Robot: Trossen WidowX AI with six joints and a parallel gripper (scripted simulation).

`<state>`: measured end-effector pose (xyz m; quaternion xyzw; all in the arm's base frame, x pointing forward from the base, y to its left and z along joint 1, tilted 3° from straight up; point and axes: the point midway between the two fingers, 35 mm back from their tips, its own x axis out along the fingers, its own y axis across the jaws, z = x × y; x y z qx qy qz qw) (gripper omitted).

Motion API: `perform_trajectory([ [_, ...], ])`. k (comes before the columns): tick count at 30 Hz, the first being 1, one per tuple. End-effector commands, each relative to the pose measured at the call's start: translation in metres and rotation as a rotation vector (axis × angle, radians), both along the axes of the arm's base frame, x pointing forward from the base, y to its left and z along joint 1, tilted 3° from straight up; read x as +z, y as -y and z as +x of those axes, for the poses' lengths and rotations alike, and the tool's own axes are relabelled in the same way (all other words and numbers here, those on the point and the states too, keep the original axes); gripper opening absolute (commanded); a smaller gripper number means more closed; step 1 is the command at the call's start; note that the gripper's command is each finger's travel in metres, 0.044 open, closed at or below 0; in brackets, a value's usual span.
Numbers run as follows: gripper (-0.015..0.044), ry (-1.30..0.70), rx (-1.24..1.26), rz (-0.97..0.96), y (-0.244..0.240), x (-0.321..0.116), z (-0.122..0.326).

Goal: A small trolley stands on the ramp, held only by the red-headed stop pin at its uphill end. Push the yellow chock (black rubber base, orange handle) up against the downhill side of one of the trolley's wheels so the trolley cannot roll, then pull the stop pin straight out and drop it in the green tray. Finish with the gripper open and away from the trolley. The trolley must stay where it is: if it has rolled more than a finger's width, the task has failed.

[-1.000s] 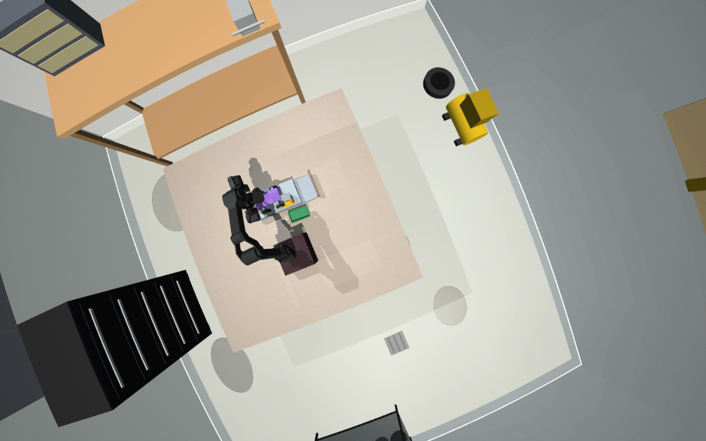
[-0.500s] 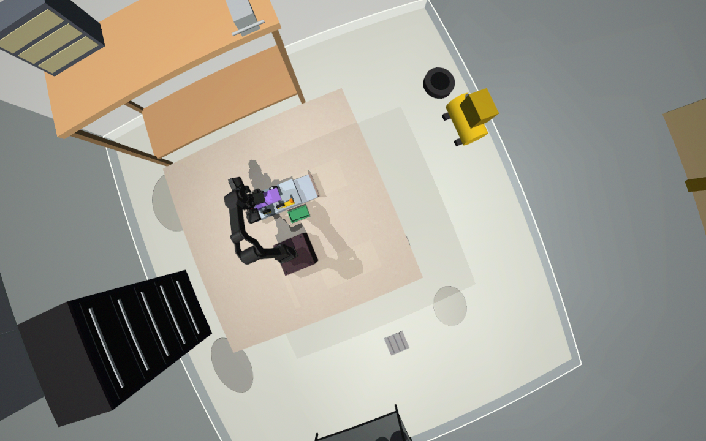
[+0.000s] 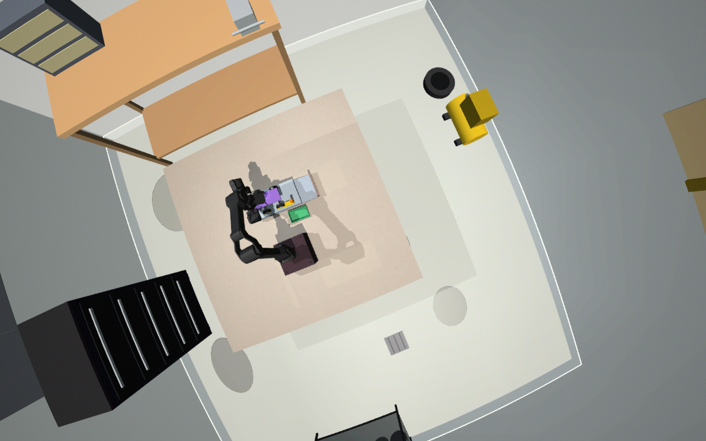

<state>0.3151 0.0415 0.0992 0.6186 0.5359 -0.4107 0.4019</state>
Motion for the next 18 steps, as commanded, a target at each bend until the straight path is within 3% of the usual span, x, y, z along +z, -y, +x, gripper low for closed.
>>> perform_trajectory([
  [1,0.0190,-0.003,-0.003,0.003,-0.002,-0.006,0.000],
  [17,0.0190,-0.003,-0.003,0.004,-0.011,-0.028,0.001],
  [18,0.0164,-0.001,0.001,0.003,-0.009,-0.025,0.002],
])
